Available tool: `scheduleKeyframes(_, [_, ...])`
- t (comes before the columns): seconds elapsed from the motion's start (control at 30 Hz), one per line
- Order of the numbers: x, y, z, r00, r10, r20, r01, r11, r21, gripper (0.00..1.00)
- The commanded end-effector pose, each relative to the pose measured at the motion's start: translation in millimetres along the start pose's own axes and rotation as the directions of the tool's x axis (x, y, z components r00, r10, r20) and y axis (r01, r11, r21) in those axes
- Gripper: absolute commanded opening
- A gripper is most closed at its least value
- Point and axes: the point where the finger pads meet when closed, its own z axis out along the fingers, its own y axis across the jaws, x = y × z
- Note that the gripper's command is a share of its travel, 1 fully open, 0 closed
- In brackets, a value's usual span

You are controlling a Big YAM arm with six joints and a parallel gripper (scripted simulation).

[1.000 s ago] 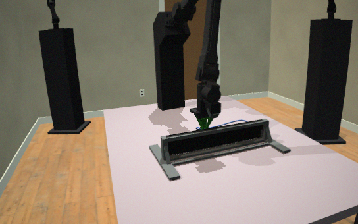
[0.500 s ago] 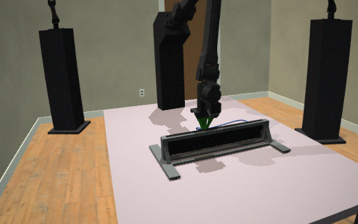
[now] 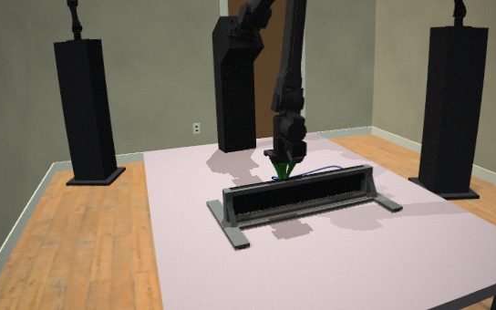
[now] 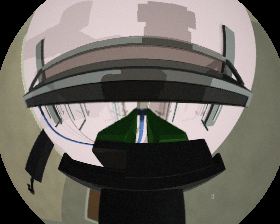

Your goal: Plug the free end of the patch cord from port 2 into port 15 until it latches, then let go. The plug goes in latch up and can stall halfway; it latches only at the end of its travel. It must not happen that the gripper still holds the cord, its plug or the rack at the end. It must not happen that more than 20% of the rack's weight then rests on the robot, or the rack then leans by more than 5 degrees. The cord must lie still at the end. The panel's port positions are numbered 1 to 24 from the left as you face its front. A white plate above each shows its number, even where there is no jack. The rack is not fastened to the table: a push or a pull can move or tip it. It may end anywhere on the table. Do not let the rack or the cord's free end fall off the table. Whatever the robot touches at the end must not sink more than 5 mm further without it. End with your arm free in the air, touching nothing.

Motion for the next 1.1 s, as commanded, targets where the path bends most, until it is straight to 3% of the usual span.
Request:
scheduleKeyframes(0.0, [-1,-5,3.9,1.0,-0.001,-0.002,0.001,1.0,0.007,0.0])
scheduleKeyframes(1.07, [-10,-8,3.1,1.0,0.012,0.024,-0.013,1.0,0.01,0.0])
